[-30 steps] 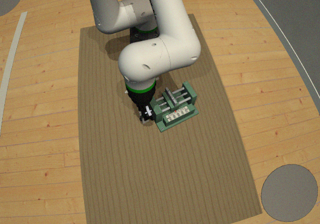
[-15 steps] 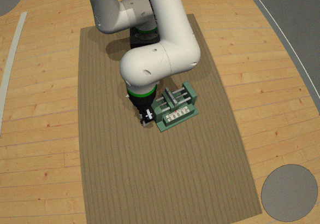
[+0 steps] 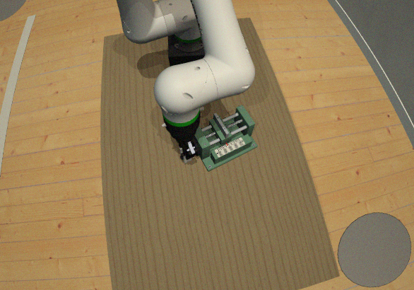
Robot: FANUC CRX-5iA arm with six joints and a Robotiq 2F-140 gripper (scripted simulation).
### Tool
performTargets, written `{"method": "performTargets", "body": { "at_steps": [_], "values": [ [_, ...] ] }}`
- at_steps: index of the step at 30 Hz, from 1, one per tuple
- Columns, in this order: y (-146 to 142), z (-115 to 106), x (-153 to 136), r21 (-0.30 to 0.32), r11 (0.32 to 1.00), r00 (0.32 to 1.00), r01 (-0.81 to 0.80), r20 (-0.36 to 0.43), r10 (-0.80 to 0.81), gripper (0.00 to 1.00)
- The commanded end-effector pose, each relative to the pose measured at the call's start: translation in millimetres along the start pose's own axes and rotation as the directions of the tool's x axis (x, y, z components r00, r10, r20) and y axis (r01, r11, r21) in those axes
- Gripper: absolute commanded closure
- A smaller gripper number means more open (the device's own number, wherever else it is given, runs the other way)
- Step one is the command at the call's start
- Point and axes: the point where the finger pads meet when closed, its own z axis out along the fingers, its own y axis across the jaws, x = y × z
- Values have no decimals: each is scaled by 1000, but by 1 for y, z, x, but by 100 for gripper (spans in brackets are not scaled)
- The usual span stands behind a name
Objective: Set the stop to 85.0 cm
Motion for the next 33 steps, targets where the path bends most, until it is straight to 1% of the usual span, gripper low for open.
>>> {"method": "performTargets", "body": {
  "at_steps": [1, 11, 14, 24, 33],
  "values": [
    [5, 3, 0, 0, 1000, 1000, 0, 0, 0, 96],
    [26, 6, 0, 0, 1000, 1000, 0, 0, 0, 96],
    [28, 6, 0, 0, 1000, 1000, 0, 0, 0, 96],
    [42, -3, 0, 0, 1000, 1000, 0, 0, 0, 96],
    [49, -13, 0, 0, 1000, 1000, 0, 0, 0, 96]
  ]
}}
